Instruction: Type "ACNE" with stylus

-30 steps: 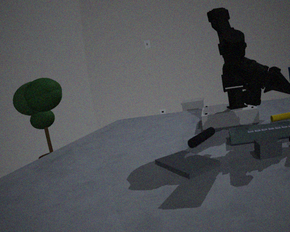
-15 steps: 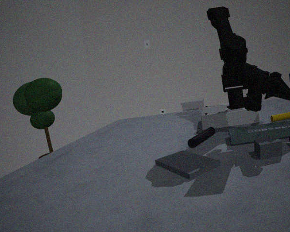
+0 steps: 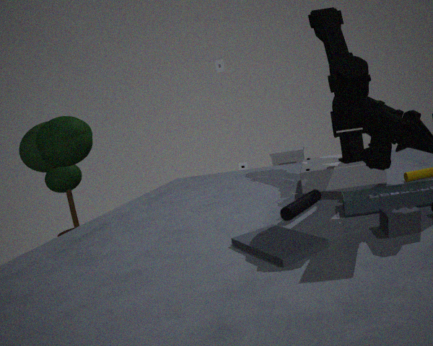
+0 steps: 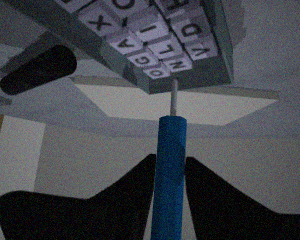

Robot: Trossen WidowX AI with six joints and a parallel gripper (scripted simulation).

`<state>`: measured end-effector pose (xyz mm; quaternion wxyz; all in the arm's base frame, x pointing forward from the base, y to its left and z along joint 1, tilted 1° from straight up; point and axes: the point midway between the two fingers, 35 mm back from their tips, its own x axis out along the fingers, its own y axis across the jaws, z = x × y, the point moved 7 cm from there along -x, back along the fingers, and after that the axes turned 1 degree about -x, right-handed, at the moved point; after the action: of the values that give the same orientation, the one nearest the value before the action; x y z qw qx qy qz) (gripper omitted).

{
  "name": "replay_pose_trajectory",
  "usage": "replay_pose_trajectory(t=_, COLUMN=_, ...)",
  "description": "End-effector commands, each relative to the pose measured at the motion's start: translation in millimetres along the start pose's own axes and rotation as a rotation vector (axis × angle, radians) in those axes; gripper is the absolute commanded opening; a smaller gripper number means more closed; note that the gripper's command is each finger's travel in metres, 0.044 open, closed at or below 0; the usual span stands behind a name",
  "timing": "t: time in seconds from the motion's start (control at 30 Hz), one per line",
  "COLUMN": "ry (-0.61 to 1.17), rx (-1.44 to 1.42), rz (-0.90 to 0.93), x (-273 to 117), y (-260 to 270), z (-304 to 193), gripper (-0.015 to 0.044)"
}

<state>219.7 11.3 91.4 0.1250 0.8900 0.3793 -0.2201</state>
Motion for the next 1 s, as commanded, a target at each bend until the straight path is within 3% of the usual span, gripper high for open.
replay_pose_trajectory(t=0.0, ry=-0.003, rx=0.006, rz=0.001, x=1.4, y=0.0, z=2.6, gripper=0.0081)
replay_pose_trajectory(t=0.97, ry=-0.003, rx=0.006, rz=0.001, x=6.9, y=-0.4, z=12.4, gripper=0.0081)
